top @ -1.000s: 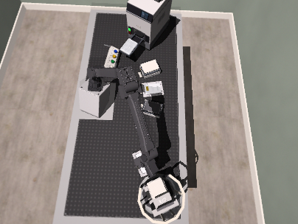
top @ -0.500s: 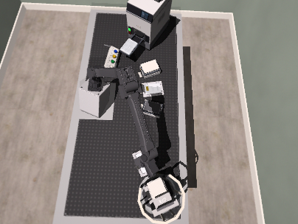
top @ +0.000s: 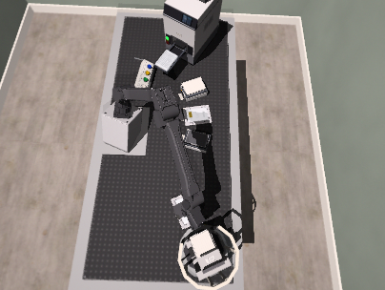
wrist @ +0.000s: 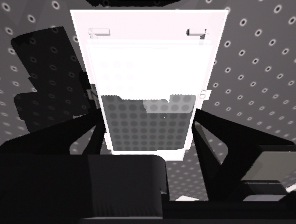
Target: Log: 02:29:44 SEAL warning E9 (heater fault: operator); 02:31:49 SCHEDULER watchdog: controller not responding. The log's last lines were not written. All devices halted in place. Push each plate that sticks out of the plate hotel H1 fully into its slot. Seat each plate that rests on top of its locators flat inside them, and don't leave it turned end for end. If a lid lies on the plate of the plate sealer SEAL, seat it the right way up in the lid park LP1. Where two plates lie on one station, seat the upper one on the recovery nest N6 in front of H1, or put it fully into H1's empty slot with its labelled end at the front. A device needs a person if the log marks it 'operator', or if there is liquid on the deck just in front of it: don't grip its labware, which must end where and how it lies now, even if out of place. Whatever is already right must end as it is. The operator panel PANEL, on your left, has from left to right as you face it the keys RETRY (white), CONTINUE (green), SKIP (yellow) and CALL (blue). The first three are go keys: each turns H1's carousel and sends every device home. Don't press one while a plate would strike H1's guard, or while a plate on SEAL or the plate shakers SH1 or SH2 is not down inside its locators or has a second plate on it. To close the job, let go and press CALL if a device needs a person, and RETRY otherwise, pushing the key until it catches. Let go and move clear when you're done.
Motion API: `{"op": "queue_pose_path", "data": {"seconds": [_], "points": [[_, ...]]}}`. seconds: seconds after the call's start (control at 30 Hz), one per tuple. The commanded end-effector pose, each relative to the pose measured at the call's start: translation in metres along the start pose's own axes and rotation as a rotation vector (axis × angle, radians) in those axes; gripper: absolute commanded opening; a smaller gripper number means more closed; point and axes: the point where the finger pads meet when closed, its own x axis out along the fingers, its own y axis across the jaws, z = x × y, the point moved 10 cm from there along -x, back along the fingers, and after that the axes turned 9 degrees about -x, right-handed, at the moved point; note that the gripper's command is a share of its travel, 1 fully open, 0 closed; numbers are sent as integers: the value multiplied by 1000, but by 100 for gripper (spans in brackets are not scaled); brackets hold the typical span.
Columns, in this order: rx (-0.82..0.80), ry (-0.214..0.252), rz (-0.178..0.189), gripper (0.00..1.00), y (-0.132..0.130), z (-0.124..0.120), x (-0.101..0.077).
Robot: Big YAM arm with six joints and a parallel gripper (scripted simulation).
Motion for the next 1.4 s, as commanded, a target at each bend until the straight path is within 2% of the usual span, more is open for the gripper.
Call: {"op": "queue_pose_path", "data": {"seconds": [0.0,0.27,1.37], "points": [[2,9,-1,84,4,1,14],[-6,-9,-1,84,6,7,10],[-3,-2,-1,84,5,5,17]]}}
